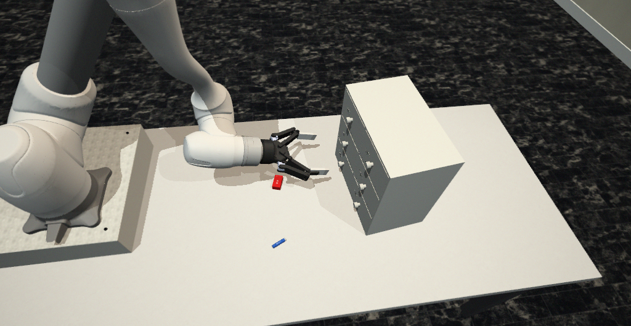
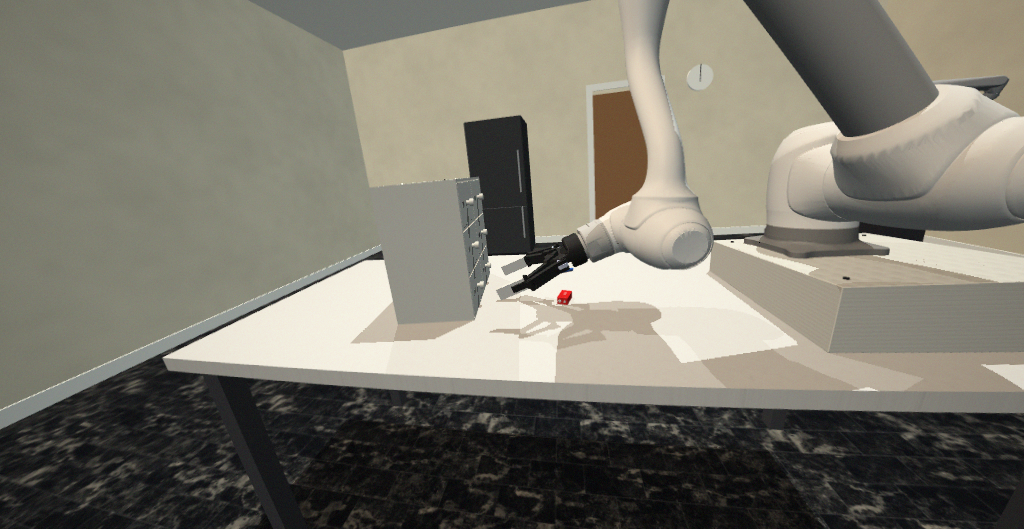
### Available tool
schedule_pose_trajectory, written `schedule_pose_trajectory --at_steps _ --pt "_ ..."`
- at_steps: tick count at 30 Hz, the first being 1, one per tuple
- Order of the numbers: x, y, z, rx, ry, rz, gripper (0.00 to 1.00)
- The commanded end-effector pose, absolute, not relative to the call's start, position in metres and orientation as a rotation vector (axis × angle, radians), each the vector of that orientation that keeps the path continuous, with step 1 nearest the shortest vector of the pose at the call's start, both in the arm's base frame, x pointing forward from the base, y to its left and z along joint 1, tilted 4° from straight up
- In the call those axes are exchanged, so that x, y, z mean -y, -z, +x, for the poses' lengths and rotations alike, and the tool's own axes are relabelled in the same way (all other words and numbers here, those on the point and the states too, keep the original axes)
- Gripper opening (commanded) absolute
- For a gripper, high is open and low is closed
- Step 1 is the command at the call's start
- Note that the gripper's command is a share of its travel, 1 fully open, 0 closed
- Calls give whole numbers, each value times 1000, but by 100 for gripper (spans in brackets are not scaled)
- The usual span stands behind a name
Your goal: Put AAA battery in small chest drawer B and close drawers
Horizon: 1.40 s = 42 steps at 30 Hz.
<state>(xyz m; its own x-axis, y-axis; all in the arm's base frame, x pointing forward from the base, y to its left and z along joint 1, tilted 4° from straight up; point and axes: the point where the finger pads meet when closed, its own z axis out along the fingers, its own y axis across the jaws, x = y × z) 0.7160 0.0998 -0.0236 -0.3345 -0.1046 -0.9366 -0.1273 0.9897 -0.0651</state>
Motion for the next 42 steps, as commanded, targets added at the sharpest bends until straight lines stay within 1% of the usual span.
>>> schedule_pose_trajectory --at_steps 1,8,42 --pt "-99 34 717 -1914 -23 -166 100" --pt "-99 44 717 -1914 -23 -166 100" --pt "-99 44 717 -1914 -23 -166 100"
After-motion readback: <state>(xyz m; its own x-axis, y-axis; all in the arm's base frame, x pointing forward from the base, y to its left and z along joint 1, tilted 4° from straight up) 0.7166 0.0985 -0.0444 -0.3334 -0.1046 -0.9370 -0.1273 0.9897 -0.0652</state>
